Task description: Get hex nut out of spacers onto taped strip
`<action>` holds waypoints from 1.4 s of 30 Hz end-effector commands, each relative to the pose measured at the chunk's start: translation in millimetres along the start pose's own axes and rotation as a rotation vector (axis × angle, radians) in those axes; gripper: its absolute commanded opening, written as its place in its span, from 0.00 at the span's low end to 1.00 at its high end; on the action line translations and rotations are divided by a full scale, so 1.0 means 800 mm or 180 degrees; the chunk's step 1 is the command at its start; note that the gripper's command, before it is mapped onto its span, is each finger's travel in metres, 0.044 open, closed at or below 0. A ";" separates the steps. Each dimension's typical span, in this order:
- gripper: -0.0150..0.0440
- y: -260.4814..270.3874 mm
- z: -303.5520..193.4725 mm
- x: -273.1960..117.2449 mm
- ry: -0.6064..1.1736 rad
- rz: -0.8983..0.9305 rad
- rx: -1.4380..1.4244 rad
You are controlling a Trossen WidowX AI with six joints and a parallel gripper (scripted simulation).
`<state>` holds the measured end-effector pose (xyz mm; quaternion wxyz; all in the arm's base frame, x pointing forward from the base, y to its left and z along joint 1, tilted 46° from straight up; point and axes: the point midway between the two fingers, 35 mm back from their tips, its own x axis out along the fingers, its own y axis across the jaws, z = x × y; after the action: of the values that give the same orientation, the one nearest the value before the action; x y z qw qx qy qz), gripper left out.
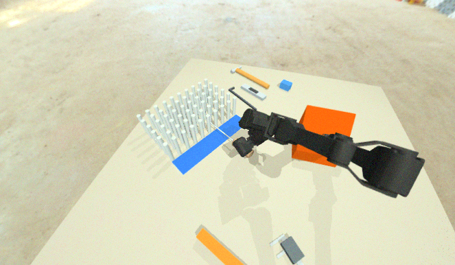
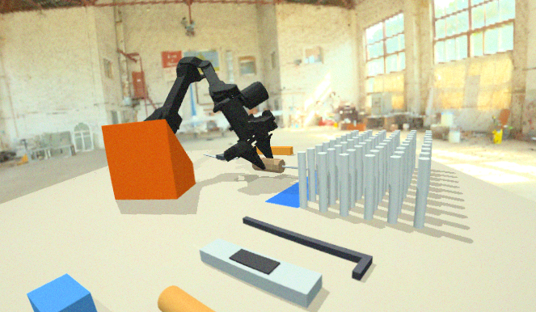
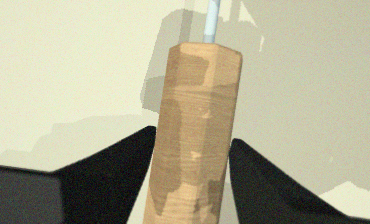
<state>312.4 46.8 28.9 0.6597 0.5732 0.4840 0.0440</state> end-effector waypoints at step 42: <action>0.25 0.005 0.035 0.013 -0.0029 0.0026 -0.0041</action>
<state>332.3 37.6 21.1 0.6602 0.5729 0.4837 0.0438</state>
